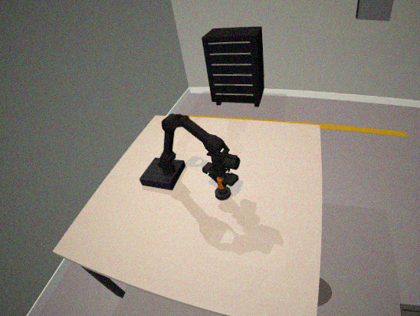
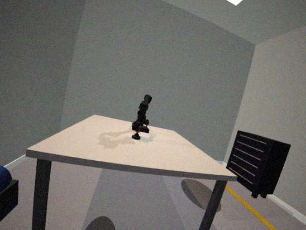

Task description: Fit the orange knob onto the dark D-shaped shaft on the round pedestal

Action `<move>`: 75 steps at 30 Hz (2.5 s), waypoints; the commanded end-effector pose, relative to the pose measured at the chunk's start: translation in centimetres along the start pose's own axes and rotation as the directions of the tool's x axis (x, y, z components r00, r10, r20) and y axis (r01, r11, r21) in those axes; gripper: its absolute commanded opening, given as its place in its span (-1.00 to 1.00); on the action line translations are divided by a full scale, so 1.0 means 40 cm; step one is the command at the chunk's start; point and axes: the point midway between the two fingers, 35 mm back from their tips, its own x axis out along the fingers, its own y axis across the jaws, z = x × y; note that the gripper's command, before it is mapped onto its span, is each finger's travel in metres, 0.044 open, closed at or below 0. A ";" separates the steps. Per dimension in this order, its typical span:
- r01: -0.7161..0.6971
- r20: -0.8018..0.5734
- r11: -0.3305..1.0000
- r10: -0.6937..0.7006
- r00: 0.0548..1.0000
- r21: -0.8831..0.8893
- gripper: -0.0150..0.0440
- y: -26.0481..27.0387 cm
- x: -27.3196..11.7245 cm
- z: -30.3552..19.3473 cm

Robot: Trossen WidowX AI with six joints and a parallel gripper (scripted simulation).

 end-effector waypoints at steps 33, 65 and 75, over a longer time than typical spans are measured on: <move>0.003 -0.001 0.989 -0.004 1.000 -0.145 -0.49 0.001 0.006 0.001; 0.003 -0.001 0.938 -0.003 1.000 -0.347 -0.49 0.001 0.009 -0.001; 0.003 -0.001 0.938 -0.003 1.000 -0.347 -0.49 0.002 0.010 -0.001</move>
